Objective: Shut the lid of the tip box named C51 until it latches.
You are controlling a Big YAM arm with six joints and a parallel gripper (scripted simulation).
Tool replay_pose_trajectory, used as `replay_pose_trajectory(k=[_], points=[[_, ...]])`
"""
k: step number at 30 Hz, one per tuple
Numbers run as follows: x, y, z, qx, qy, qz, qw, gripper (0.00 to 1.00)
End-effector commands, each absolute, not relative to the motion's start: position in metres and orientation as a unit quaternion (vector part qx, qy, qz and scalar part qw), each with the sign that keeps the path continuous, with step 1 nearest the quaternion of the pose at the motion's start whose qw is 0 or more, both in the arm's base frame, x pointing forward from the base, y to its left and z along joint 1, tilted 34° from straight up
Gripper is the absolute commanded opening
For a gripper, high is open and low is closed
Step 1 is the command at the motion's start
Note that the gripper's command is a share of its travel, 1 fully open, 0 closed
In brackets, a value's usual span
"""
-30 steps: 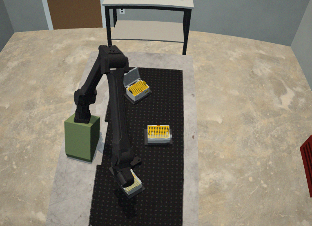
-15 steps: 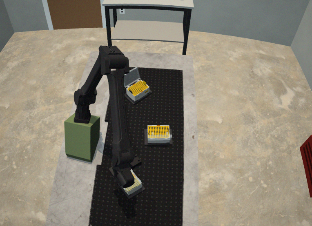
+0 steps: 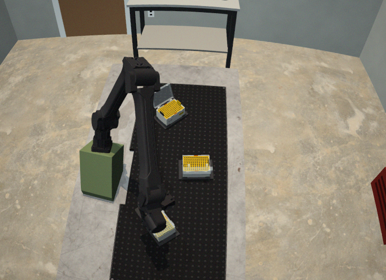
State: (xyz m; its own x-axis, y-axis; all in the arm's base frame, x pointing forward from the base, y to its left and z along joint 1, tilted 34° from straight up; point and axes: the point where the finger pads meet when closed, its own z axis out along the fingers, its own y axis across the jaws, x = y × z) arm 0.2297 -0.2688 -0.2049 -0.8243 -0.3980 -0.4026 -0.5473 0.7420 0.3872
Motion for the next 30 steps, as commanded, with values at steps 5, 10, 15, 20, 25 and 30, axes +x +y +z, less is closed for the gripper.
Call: replay_pose_trajectory(k=[5,10,15,20,25,30], points=[[0.2349,-0.2613,-0.2132,-0.260,0.920,0.254,0.147,0.00],[0.2347,-0.2595,-0.2146,-0.260,0.920,0.255,0.147,0.00],[0.2346,-0.2580,-0.2159,-0.260,0.920,0.255,0.147,0.00],[0.2350,-0.2579,-0.2168,-0.260,0.920,0.255,0.147,0.00],[0.2348,-0.2563,-0.2181,-0.259,0.920,0.255,0.147,0.00],[0.2351,-0.2557,-0.2192,-0.260,0.920,0.255,0.147,0.00]])
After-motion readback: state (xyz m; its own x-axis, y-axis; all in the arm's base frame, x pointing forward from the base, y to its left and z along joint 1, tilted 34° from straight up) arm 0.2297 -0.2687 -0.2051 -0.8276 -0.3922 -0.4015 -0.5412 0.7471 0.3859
